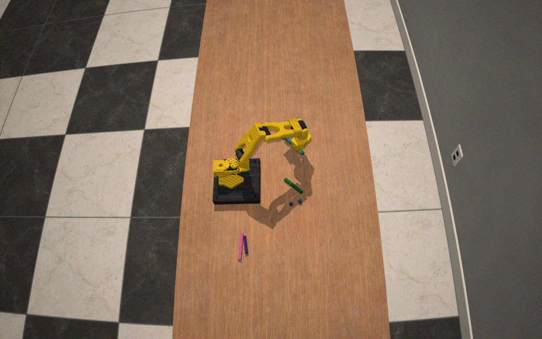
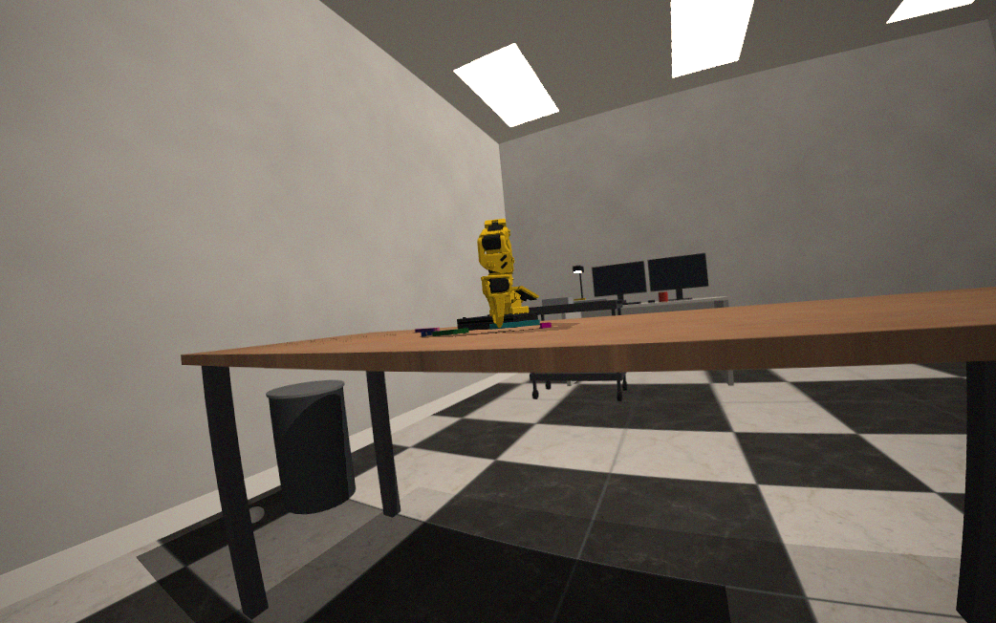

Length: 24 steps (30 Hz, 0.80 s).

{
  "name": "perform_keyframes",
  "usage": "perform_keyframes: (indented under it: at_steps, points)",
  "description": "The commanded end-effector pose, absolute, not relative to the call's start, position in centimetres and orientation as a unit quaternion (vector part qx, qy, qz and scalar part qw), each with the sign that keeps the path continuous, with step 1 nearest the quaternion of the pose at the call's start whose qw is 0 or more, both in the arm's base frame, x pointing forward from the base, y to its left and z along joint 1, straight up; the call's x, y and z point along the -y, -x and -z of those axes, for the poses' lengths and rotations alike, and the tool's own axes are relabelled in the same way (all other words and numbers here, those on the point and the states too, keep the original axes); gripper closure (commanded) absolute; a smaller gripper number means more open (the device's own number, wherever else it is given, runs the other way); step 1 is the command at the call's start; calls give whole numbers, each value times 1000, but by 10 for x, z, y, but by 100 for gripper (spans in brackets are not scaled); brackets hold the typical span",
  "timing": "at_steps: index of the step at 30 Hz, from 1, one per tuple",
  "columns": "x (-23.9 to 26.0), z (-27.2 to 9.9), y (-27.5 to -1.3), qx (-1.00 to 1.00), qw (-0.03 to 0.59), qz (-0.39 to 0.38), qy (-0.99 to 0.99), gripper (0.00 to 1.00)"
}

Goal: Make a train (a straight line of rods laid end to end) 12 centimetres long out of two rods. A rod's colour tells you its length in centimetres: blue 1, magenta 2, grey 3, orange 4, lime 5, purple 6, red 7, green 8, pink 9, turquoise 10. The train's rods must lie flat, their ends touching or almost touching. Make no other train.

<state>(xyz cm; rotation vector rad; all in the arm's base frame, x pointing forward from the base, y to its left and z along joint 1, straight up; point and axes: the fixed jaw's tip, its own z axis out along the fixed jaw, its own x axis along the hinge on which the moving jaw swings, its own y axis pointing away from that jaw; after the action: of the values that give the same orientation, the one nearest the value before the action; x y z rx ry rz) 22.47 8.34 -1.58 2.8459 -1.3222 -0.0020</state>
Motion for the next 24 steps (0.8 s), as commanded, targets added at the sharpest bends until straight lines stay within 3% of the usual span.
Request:
perform_keyframes:
  at_steps: [1,24]
  points:
    - [-85,17,-224,416,4,4,-909,100]
    - [-85,16,-224,411,4,4,-912,100]
